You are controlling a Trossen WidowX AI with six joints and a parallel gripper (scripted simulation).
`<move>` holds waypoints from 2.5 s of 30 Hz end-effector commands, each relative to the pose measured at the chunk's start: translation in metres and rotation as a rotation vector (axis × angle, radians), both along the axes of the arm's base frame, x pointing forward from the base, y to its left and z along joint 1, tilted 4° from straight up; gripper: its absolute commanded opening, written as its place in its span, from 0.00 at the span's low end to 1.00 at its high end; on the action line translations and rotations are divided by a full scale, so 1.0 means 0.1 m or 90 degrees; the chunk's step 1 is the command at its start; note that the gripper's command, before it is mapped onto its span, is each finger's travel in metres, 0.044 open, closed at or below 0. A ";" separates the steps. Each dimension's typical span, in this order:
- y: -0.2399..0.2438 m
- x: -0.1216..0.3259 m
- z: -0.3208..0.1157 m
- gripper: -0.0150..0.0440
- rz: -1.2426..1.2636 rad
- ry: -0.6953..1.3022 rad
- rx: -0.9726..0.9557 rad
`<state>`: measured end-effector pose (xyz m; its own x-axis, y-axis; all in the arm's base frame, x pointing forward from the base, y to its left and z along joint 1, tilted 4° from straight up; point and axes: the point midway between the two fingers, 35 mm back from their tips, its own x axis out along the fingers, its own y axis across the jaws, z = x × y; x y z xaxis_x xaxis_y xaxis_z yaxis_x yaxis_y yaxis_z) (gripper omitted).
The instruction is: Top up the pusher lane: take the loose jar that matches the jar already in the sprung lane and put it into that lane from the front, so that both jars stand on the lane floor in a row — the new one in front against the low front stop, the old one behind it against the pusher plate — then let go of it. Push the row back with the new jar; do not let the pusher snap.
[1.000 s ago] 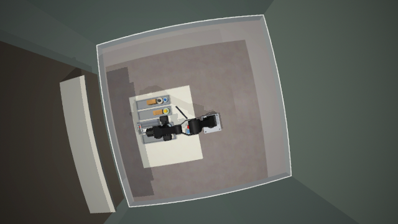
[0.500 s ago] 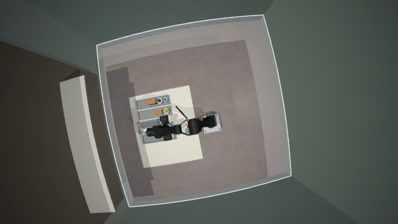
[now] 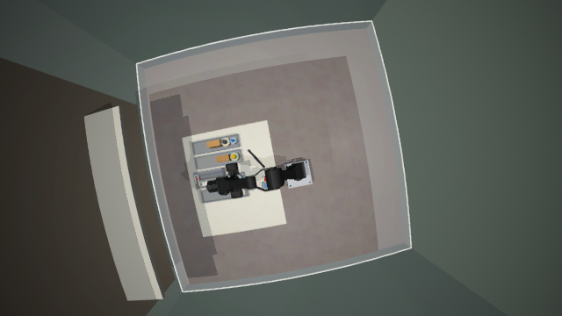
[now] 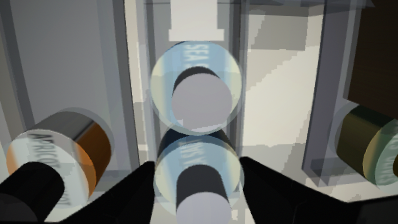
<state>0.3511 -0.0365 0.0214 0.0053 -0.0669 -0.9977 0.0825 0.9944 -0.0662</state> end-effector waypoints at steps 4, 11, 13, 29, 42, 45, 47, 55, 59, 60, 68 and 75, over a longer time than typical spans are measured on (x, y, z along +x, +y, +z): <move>-0.01 0.06 -0.04 0.25 0.002 -0.014 -0.003; -0.01 0.06 -0.06 0.25 0.002 -0.014 -0.003; -0.01 0.05 -0.07 0.25 0.002 -0.014 -0.003; -0.01 0.05 -0.09 0.25 0.002 -0.014 -0.003; -0.01 0.05 -0.09 0.25 0.002 -0.014 -0.003; -0.01 0.05 -0.09 0.25 0.002 -0.014 -0.003; -0.01 0.05 -0.09 0.25 0.002 -0.014 -0.003; -0.01 0.05 -0.10 0.25 0.002 -0.014 -0.003; -0.01 0.05 -0.10 0.25 0.002 -0.014 -0.003; -0.01 0.05 -0.10 0.25 0.002 -0.014 -0.003; -0.01 0.04 -0.11 0.25 0.002 -0.014 -0.003; -0.01 0.02 -0.11 0.25 0.002 -0.014 -0.003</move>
